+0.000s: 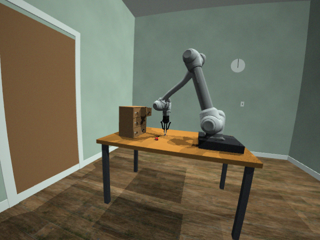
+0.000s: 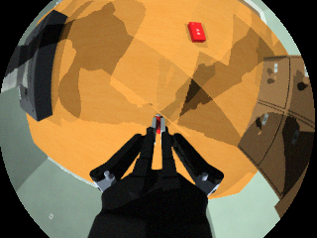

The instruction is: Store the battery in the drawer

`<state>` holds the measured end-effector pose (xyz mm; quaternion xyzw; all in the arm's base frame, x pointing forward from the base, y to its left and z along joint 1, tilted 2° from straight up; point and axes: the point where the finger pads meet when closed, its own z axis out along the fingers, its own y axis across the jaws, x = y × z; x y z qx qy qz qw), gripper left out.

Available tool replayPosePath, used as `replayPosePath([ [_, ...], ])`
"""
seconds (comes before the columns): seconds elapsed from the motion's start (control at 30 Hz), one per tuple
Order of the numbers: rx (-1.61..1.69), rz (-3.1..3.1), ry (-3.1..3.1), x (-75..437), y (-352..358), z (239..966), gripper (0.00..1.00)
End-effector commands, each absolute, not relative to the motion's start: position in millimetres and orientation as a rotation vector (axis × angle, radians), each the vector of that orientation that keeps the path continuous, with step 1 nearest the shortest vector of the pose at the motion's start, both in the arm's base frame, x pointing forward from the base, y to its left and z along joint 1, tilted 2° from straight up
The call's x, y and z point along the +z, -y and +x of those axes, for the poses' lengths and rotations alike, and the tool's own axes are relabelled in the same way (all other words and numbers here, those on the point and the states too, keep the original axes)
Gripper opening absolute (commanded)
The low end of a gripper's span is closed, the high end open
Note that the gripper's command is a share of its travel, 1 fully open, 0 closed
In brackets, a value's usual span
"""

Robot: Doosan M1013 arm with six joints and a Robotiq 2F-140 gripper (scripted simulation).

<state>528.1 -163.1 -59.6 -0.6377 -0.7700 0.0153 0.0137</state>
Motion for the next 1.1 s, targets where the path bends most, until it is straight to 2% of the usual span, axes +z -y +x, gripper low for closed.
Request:
replayPosePath([
  [0.0,0.047,-1.986,2.398,-60,163,528,0.03],
  [0.4,0.047,-1.986,2.398,-58,163,528,0.03],
  [0.73,0.047,-1.986,2.398,34,163,532,0.03],
  [1.07,0.047,-1.986,2.398,40,162,532,0.03],
])
